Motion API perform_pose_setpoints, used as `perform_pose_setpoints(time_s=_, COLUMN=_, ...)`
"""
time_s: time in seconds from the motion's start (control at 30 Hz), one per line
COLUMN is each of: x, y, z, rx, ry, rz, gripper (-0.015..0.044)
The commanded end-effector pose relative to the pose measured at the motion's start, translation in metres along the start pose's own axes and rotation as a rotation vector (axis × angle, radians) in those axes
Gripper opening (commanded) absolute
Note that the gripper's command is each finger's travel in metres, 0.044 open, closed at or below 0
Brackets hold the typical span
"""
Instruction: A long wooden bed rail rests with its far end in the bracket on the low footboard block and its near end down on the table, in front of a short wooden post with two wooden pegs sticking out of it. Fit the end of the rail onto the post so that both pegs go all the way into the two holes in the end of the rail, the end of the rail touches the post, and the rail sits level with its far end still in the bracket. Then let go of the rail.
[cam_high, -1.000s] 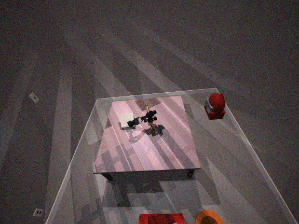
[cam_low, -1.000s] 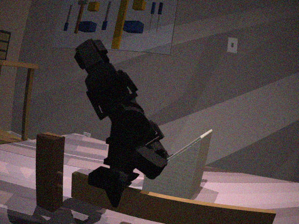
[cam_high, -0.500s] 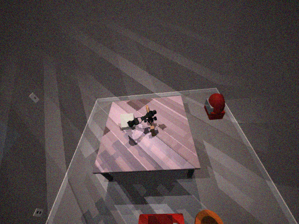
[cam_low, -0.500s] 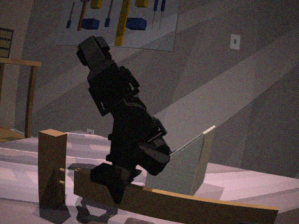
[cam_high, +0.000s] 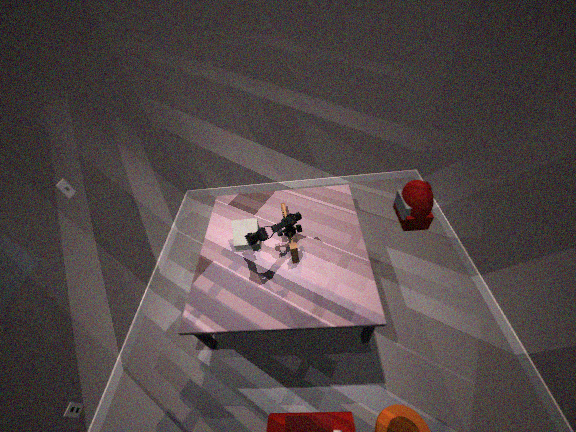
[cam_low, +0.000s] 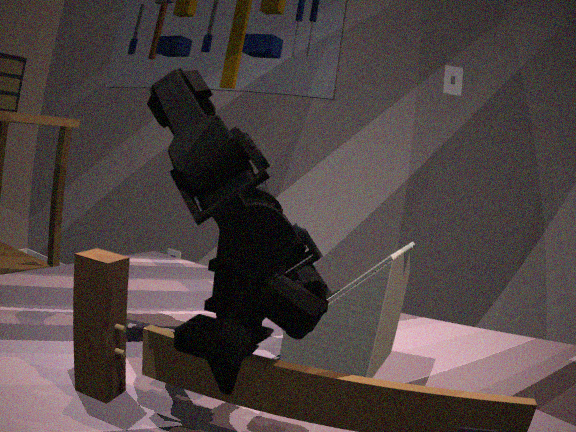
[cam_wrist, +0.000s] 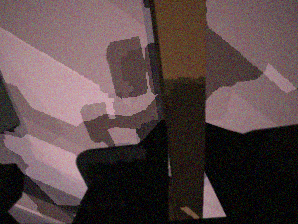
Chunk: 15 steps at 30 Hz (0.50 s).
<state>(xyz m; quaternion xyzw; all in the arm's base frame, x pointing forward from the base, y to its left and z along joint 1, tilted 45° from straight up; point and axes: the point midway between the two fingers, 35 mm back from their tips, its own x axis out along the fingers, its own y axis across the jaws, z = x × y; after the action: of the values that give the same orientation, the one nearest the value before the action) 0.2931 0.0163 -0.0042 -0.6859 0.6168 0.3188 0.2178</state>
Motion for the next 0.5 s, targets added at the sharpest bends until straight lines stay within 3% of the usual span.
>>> perform_pose_setpoints(time_s=0.0, x=-0.0011, y=-0.0006, z=-0.0015, rx=-0.003, ry=-0.004, rz=-0.004, gripper=0.0)
perform_pose_setpoints(time_s=0.47, x=-0.0022, y=-0.0006, z=-0.0059, rx=-0.003, ry=-0.004, rz=-0.004, gripper=0.0)
